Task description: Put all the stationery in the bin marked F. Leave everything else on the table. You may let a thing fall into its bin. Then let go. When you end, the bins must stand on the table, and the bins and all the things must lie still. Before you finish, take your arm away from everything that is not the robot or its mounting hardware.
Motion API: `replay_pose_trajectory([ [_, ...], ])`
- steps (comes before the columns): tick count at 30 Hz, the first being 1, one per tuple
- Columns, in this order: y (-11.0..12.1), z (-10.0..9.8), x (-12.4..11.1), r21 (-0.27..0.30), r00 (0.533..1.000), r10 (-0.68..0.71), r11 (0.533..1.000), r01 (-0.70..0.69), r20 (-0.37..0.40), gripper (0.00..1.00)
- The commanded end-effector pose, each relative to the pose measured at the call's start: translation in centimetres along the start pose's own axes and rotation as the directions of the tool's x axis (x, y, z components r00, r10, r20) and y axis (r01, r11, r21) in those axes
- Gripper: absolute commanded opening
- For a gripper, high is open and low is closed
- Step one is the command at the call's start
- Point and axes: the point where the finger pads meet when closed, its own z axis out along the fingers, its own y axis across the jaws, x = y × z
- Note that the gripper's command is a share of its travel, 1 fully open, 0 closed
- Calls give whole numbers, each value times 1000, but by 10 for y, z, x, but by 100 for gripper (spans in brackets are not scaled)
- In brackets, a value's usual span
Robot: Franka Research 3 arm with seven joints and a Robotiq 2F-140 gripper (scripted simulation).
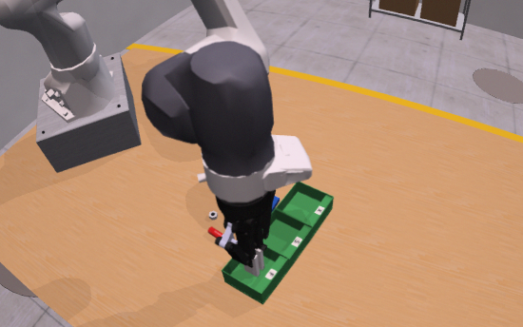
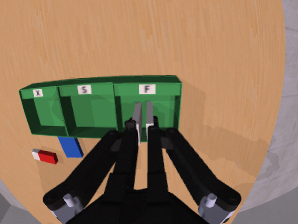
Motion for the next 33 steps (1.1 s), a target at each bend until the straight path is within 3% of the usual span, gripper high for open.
replay_pose_trajectory([
  [1, 1, -1, 2, -1, 1000, -6, 1000, 6, -5, 5],
  [11, 1, -1, 2, -1, 1000, -6, 1000, 6, -5, 5],
  [33, 1, -27, 2, -1, 1000, -6, 1000, 6, -5, 5],
])
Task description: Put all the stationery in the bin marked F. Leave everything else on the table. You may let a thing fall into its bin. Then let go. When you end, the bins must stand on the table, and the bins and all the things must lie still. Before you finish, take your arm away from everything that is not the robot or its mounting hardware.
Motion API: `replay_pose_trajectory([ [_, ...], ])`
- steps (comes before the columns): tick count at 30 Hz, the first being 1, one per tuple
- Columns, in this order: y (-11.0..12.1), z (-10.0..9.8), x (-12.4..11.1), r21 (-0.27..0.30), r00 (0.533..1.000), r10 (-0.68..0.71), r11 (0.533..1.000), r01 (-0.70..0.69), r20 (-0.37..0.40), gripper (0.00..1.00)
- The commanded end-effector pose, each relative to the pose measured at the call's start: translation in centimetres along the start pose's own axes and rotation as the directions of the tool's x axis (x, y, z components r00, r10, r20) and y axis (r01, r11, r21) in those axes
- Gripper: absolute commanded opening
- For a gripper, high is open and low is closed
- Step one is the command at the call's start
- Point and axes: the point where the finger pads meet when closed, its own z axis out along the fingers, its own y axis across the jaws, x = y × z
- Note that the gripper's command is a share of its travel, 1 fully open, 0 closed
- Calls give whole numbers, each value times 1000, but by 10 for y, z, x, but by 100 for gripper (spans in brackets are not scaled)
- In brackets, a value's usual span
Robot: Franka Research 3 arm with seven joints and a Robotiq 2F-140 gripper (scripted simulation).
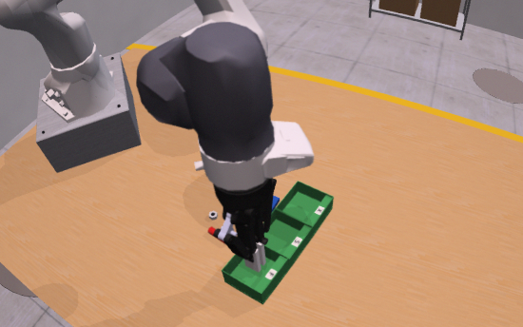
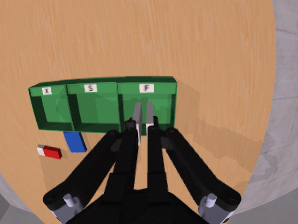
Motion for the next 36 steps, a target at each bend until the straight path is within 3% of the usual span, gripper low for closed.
replay_pose_trajectory([
  [1, -1, -4, -3, 0, 1000, 0, 1000, 0, 9, 5],
  [9, -1, -35, -3, 0, 1000, 0, 1000, 0, 9, 5],
  [36, -1, -35, -3, 0, 1000, 0, 1000, 0, 9, 5],
])
